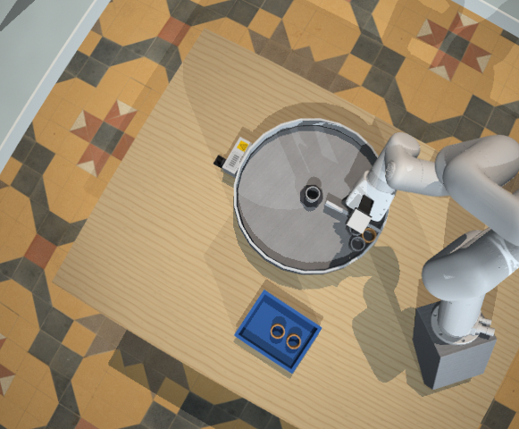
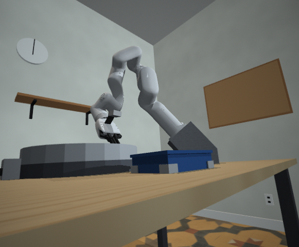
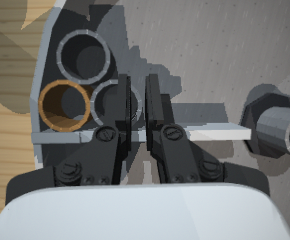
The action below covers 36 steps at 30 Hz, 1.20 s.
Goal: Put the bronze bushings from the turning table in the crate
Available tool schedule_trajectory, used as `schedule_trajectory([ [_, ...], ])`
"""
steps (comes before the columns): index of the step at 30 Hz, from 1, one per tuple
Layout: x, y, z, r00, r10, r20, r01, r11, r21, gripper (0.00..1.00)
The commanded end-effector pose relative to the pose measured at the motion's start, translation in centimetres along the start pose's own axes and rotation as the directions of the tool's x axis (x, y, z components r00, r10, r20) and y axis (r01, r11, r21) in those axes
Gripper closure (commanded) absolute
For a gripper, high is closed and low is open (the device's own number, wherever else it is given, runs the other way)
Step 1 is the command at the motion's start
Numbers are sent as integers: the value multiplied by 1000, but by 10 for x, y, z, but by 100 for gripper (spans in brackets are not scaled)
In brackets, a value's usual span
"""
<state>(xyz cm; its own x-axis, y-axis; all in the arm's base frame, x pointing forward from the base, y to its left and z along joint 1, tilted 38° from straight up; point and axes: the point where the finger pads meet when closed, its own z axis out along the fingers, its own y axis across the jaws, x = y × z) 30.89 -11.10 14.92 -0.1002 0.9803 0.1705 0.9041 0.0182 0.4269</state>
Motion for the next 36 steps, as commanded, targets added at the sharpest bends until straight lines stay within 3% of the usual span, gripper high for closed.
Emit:
schedule_trajectory([
  [1,-1,1,0,1000,-1,1,1,1000,-2,90],
  [31,-8,1,9,1000,-1,1,1,1000,-2,90],
  [32,-8,1,9,1000,-1,1,1,1000,-2,100],
  [36,-8,1,9,1000,-1,1,1,1000,-2,100],
])
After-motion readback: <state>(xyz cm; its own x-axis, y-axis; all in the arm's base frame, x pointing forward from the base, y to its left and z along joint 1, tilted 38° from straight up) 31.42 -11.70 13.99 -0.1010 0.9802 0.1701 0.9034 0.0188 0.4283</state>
